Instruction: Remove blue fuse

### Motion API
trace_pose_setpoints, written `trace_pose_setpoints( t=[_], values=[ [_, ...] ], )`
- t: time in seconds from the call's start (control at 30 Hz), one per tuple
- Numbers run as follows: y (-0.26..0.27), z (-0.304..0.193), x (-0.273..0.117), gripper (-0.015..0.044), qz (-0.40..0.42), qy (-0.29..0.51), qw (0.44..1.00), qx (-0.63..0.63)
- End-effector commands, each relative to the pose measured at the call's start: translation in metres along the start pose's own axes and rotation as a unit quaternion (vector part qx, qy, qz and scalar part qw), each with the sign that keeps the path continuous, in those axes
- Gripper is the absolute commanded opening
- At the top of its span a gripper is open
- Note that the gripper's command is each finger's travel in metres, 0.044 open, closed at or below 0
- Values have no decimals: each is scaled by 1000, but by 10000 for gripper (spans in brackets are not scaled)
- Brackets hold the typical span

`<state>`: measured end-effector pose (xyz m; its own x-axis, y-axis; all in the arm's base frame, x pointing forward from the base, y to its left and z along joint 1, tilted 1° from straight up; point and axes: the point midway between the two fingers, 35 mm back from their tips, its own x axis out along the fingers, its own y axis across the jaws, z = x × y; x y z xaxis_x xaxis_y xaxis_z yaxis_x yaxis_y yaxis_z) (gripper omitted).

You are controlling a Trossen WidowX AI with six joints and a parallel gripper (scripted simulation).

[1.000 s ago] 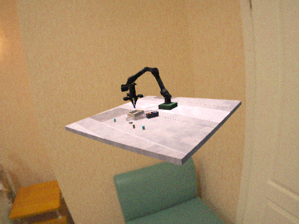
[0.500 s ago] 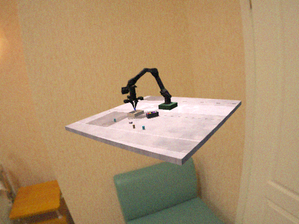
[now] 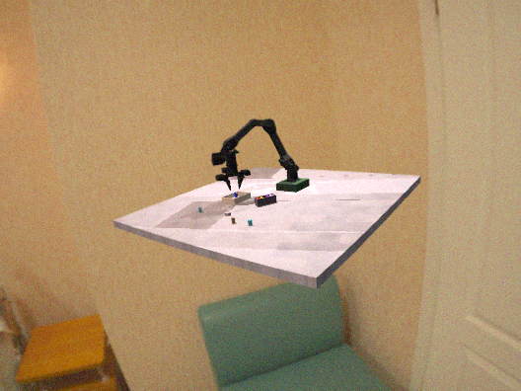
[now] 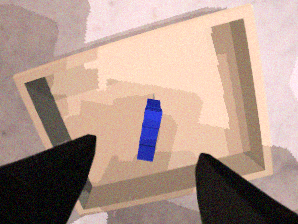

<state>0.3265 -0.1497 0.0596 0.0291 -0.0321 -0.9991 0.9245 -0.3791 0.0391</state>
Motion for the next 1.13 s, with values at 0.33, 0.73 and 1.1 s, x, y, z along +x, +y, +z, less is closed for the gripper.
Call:
trace_pose_setpoints(
  t=[0.33, 0.73, 1.1],
  values=[
    [-1, 0, -37, 330, -3, 0, 1000, -3],
    [0, 0, -38, 330, -1, 0, 1000, -1],
    [0, 0, -38, 330, -1, 0, 1000, -1]
  ],
)
